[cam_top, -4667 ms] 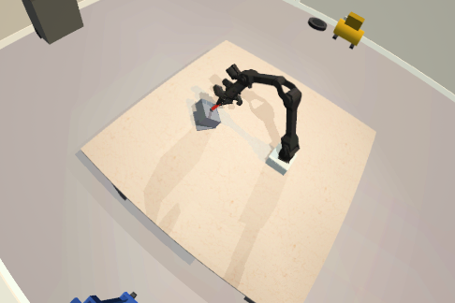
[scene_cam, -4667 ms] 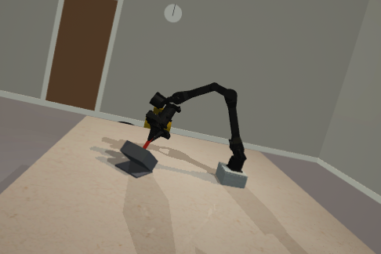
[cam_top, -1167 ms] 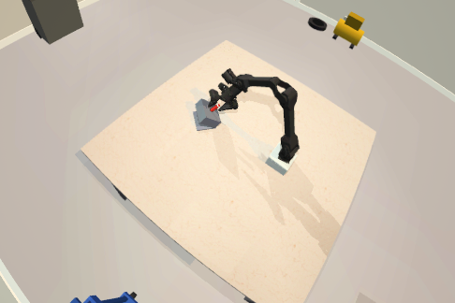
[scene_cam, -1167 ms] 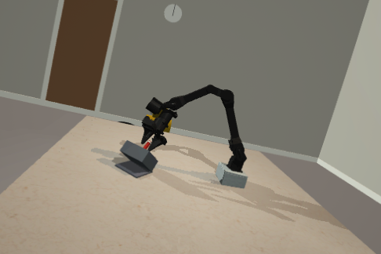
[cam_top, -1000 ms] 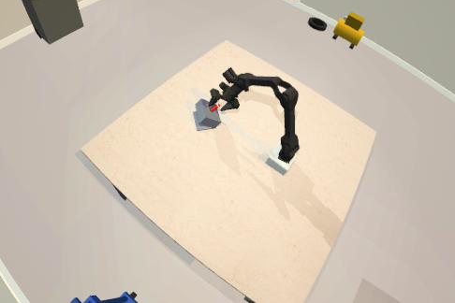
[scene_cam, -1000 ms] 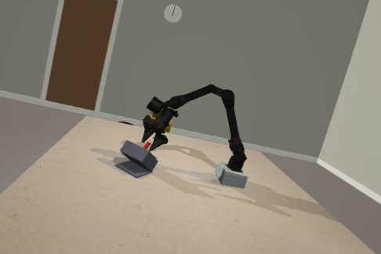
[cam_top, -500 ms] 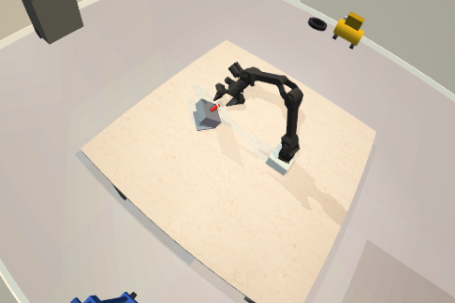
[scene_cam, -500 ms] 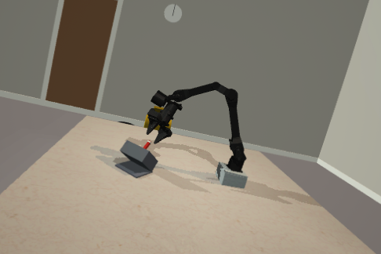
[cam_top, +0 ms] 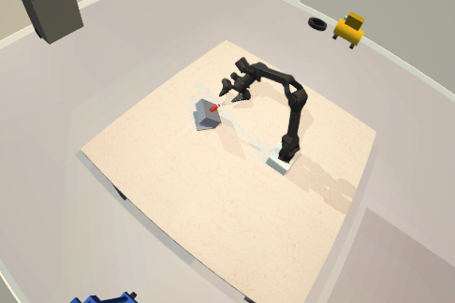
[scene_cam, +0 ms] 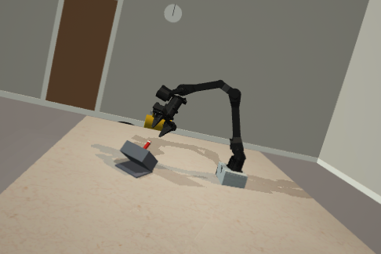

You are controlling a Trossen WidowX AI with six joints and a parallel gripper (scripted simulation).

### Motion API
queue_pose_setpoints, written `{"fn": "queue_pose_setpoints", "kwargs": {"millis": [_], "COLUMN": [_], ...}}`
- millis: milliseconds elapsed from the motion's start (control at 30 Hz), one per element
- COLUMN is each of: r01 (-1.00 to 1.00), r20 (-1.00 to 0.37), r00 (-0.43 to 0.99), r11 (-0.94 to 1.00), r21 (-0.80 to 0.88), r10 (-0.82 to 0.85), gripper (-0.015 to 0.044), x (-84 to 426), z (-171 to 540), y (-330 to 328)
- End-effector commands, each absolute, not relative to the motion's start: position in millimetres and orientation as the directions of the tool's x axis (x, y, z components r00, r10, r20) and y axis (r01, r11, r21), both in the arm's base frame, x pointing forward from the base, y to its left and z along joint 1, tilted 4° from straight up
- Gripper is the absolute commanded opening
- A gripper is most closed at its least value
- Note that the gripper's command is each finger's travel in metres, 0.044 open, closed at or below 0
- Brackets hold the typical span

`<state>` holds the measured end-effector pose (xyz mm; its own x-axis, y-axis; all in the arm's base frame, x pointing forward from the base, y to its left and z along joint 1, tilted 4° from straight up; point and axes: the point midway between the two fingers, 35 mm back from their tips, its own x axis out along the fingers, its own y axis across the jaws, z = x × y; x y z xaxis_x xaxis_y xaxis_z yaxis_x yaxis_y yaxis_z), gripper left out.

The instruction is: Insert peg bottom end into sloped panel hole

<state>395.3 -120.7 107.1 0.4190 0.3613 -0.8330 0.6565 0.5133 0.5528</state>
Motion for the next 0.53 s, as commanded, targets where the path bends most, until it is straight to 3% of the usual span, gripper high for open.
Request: {"fn": "queue_pose_setpoints", "kwargs": {"millis": [0, 500], "r01": [0.649, 0.649], "r20": [-0.830, -0.830], "r00": [0.424, 0.424], "r11": [0.518, 0.518], "r21": [0.558, 0.557], "r10": [0.362, 0.362], "gripper": [0.0440, 0.0440], "x": [392.5, 388.6], "z": [114.5, 120.8], "y": [-123.0, -126.2]}}
